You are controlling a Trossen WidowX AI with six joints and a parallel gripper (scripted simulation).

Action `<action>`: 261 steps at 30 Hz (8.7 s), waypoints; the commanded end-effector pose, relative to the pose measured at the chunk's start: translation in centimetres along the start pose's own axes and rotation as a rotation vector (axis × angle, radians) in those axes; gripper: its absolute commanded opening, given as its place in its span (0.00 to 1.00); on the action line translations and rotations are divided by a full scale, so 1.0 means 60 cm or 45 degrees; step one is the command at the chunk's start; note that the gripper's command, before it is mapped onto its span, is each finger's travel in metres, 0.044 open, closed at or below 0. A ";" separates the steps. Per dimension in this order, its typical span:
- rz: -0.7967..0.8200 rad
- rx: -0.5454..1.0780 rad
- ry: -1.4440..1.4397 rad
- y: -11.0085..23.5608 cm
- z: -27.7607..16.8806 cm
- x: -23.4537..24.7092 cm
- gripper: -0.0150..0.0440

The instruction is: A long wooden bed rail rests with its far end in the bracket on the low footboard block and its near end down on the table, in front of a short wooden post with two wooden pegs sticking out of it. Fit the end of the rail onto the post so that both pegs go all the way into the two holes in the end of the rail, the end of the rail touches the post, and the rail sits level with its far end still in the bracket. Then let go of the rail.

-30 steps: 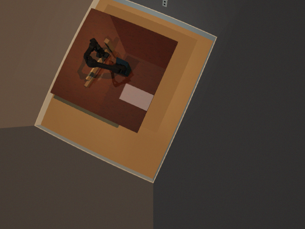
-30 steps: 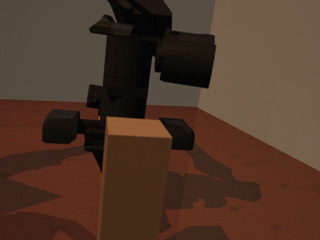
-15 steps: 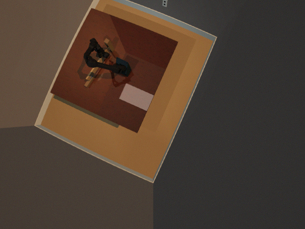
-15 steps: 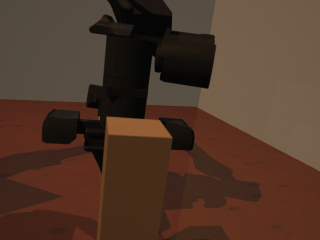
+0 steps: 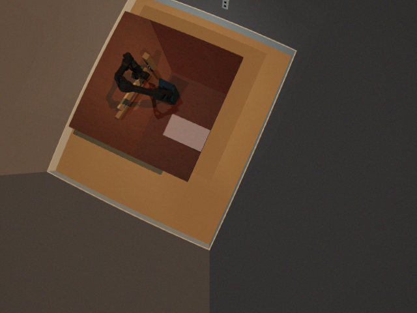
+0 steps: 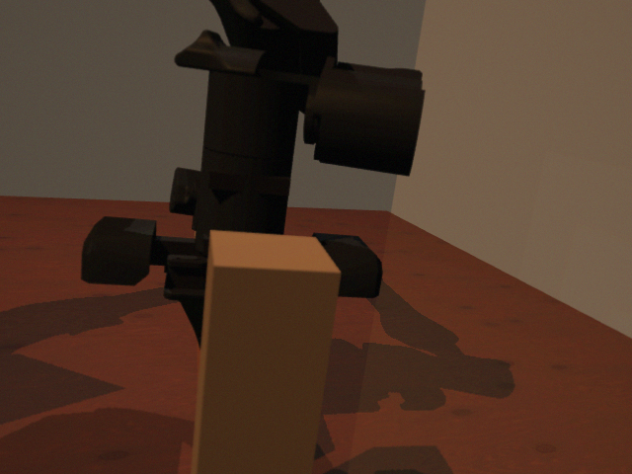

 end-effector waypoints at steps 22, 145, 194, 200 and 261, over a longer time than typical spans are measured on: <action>-0.007 0.001 0.002 0.004 0.004 -0.002 0.25; -0.007 0.000 0.002 0.003 0.008 -0.002 0.25; -0.008 0.002 0.002 0.005 -0.017 -0.002 0.25; -0.008 0.002 0.002 0.004 -0.020 -0.002 0.25; -0.008 0.003 0.002 0.007 -0.051 -0.003 0.25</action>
Point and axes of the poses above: the point midway between the two fingers, 35 mm back from their tips, its own y axis back along the fingers, its own x axis across the jaws, z = x × y, the point moved 8 cm from there along y, back along the fingers, and after that the axes turned 2 degrees about -y, right-handed, at the moved point
